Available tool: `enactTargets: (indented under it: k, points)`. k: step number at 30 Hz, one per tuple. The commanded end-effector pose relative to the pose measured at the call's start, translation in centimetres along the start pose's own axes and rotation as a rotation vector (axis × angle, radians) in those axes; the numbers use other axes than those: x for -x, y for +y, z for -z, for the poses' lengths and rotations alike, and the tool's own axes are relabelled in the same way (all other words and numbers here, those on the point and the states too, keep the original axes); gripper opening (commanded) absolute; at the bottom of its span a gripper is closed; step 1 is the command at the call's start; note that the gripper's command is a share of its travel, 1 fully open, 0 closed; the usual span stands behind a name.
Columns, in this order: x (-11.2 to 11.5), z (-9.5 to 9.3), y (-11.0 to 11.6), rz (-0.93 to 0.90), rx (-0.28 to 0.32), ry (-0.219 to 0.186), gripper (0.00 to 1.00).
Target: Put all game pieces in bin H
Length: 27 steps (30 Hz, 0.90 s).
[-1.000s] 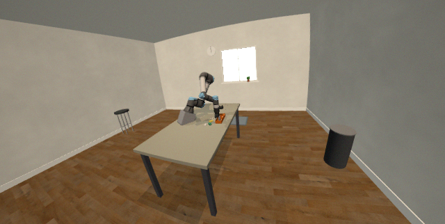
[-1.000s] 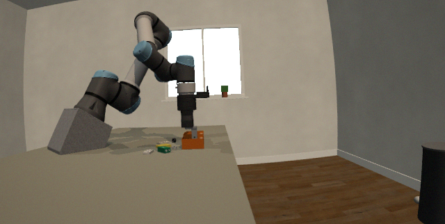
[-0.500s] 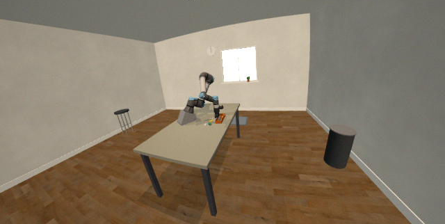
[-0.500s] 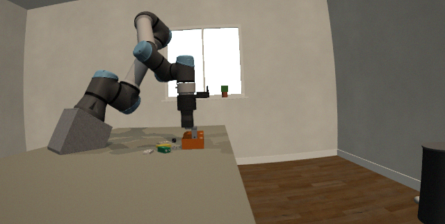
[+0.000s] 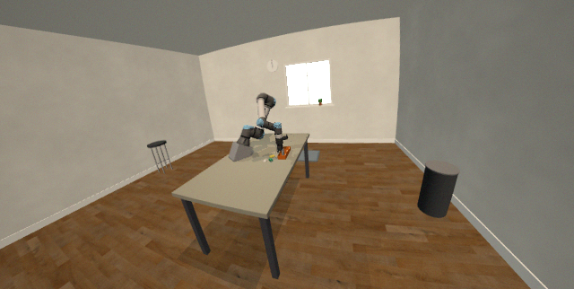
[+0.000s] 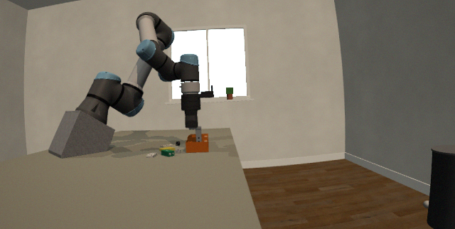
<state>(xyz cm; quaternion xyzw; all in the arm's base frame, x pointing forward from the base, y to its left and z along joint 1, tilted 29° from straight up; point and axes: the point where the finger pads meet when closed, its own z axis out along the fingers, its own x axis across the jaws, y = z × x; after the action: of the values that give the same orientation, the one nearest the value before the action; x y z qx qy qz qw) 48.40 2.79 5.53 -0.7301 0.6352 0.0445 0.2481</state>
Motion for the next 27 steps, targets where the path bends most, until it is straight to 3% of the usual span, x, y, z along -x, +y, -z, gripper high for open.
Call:
enactTargets:
  k: [1,12,20,27]
  points:
    - [0.0,0.6,0.0,0.000,-0.001,0.001,0.31]
    - [0.0,1.8,0.0,0.000,-0.001,0.001,0.31]
    - [0.0,5.0,0.0,0.000,-0.001,0.001,0.31]
    - [0.0,5.0,0.0,0.001,-0.001,0.001,0.31]
